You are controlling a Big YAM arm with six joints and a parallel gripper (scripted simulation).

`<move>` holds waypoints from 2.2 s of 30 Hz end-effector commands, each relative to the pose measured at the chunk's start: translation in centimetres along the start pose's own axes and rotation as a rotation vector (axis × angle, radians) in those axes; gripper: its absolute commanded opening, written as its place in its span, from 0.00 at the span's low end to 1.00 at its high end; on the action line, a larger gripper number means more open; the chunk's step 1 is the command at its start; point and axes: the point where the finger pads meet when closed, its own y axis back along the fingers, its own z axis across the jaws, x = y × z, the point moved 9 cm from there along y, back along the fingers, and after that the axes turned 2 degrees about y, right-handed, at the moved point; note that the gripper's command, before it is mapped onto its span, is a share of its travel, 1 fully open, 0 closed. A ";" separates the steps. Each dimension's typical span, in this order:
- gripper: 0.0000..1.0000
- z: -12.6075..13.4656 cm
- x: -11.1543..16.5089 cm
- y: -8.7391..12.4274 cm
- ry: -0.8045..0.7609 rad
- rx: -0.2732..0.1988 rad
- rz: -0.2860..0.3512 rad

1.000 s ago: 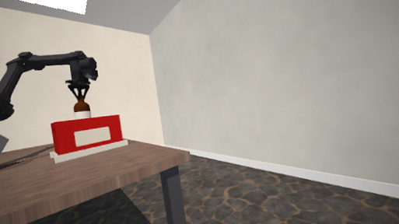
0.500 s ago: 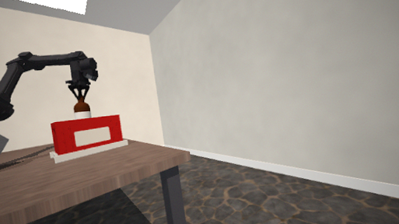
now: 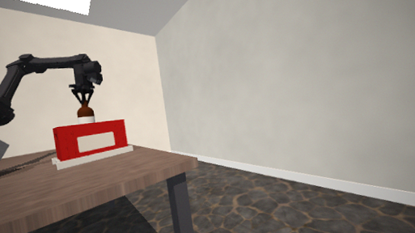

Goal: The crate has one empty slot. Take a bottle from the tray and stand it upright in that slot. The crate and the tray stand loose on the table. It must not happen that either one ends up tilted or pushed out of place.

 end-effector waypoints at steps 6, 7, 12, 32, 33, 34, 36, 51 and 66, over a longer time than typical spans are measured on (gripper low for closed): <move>0.00 0.8 0.1 1.0 0.017 -0.002 -0.047; 0.00 0.8 0.1 1.0 0.017 -0.002 -0.047; 0.00 0.8 0.1 1.0 0.017 -0.002 -0.047; 0.00 0.8 0.1 1.0 0.017 -0.002 -0.047; 0.00 0.8 0.1 1.0 0.017 -0.002 -0.047; 0.00 0.8 0.1 1.0 0.017 -0.002 -0.047; 0.00 0.8 0.1 1.0 0.017 -0.002 -0.047; 0.00 0.8 0.4 0.3 0.020 -0.001 -0.033; 0.00 1.0 0.4 -1.0 0.023 -0.001 -0.031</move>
